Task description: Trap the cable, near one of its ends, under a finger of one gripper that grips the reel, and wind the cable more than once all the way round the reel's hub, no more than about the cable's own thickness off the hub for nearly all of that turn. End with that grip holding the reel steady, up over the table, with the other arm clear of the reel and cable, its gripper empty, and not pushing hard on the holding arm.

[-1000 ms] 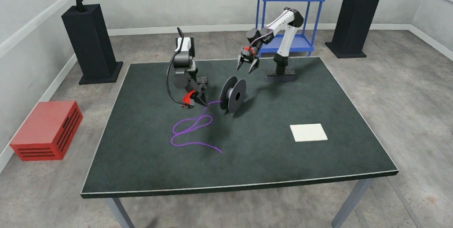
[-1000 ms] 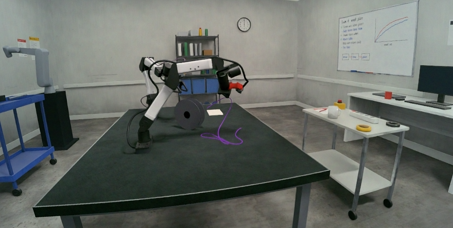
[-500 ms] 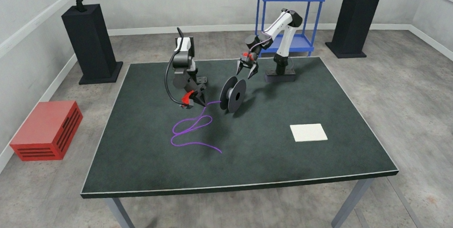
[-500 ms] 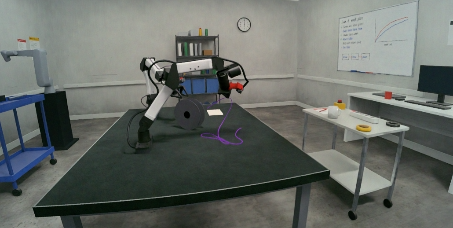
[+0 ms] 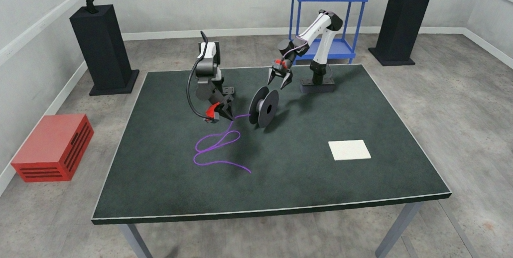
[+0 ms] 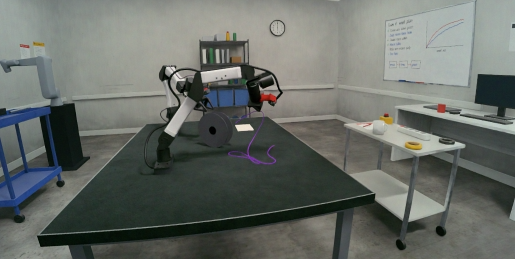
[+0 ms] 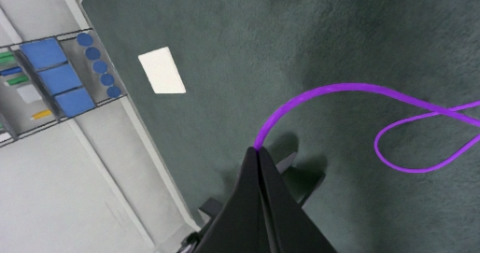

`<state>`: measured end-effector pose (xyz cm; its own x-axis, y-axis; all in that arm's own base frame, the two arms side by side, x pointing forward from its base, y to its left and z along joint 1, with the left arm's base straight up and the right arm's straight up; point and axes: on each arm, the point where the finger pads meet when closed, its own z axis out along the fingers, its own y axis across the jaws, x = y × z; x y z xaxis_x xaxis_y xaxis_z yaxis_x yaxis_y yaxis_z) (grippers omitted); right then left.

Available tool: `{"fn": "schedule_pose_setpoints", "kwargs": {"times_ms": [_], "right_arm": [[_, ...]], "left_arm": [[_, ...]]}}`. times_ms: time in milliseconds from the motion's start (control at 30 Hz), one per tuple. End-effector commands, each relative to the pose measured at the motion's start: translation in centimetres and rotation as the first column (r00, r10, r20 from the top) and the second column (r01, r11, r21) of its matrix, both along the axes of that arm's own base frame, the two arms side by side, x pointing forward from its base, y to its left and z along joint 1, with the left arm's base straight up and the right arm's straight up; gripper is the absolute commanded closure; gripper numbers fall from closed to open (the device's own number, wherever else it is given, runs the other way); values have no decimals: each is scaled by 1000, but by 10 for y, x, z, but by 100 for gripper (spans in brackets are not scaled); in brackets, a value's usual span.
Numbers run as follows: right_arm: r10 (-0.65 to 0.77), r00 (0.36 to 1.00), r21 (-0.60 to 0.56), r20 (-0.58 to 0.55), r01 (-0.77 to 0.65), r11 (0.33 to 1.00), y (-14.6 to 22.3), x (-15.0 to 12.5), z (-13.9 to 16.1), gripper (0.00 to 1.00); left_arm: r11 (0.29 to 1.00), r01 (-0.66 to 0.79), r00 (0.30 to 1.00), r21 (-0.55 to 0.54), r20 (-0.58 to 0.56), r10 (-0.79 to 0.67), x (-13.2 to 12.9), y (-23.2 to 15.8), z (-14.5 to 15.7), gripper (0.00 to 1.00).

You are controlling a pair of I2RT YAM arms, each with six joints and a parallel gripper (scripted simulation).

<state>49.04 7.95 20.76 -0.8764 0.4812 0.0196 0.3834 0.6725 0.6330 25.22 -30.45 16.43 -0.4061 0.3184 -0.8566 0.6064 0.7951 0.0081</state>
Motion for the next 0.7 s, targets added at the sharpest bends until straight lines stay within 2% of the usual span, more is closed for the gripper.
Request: {"fn": "schedule_pose_setpoints", "kwargs": {"times_ms": [0, 100, 267, 367, 467, 533, 667], "right_arm": [[12, 1000, 1, 14, -12, 1000, 3, 1, 5, 100], [4, 999, -5, 46, -4, 1000, 7, -7, 19, 100], [2, 999, -4, 44, -2, 1000, 22, -23, 21, 100], [-1, 998, -4, 68, 1, 1000, 22, -20, 33, 100], [-12, 997, -4, 74, 12, 1000, 15, -15, 33, 100], [-12, 999, -4, 38, 12, 1000, 16, -24, 22, 100], [4, 999, -2, 42, -4, 1000, 31, -37, 21, 100]], "left_arm": [[1000, -12, 1000, -12, 7, 13, 2, 6, 4, 25], [1000, -2, 1000, -7, 3, 2, -1, 6, 1, 25], [1000, 0, 1000, -10, 5, 0, -3, 3, 3, 25], [1000, -3, 1000, -10, 5, 3, -4, 4, 3, 25], [1000, -9, 1000, -10, 5, 9, -2, 6, 3, 25], [1000, -10, 1000, -10, 5, 10, -1, 7, 3, 25], [1000, -3, 1000, -7, 3, 3, 0, 6, 2, 25]]}}
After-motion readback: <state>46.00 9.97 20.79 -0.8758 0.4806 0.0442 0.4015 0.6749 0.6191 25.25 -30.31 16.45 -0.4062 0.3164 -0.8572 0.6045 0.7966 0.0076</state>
